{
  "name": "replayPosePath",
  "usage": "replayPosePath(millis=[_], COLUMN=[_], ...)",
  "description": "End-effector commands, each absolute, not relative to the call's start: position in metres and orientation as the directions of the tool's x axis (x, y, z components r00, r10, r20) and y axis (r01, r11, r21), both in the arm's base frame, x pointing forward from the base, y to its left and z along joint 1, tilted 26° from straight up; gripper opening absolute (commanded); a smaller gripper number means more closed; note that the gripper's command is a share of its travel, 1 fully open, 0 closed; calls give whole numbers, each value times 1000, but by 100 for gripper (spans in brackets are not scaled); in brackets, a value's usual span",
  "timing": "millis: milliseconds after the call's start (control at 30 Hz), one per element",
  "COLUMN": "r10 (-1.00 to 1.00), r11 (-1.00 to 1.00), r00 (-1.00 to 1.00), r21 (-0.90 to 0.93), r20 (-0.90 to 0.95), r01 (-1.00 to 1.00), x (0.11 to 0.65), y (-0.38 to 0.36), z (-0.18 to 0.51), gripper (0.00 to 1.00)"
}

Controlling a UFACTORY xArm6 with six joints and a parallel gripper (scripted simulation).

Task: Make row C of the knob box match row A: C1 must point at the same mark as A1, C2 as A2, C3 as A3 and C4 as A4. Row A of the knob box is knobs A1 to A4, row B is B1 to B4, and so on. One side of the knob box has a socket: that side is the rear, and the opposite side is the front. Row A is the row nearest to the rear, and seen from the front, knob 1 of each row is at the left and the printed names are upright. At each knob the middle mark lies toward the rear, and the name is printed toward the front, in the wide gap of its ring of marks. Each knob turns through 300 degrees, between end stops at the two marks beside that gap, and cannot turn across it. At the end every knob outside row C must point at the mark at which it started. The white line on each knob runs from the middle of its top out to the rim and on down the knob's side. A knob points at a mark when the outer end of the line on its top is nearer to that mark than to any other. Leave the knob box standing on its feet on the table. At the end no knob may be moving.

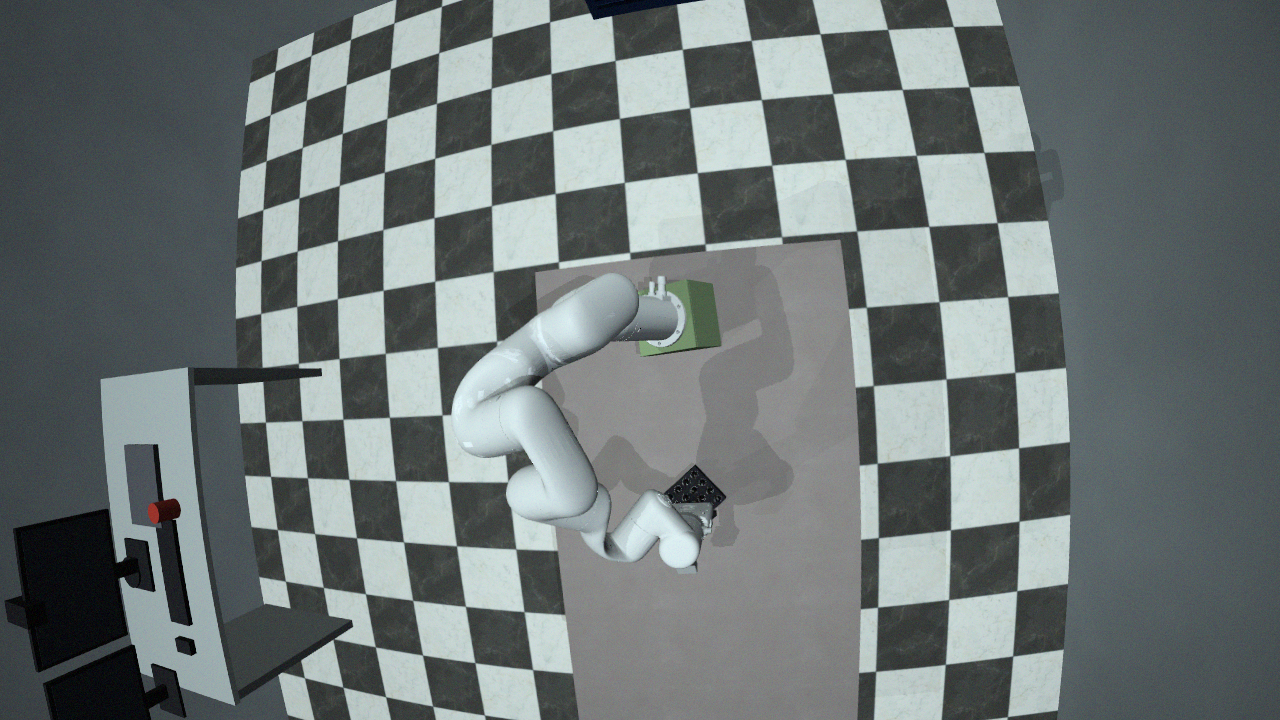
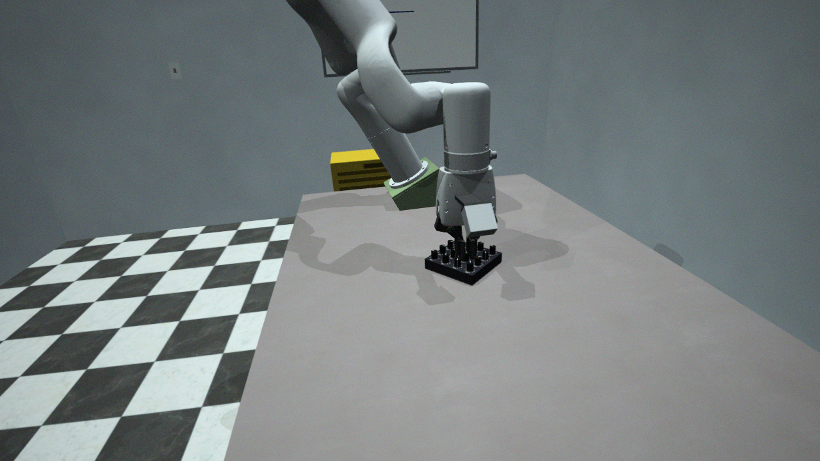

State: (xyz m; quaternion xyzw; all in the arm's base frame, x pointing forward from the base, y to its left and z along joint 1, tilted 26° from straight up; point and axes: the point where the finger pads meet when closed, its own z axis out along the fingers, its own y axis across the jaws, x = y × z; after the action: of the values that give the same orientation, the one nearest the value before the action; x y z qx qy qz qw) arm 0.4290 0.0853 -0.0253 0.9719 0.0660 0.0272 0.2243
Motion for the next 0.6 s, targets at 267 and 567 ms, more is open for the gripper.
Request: replayPosePath(millis=[267, 567], r10=[-159, -282], r11=[-887, -856], r00=[971, 931], r21=[407, 378], r20=[176, 232], r01=[-219, -353], x=[430, 430], y=[86, 86], z=[-24, -24], gripper=[8, 8])
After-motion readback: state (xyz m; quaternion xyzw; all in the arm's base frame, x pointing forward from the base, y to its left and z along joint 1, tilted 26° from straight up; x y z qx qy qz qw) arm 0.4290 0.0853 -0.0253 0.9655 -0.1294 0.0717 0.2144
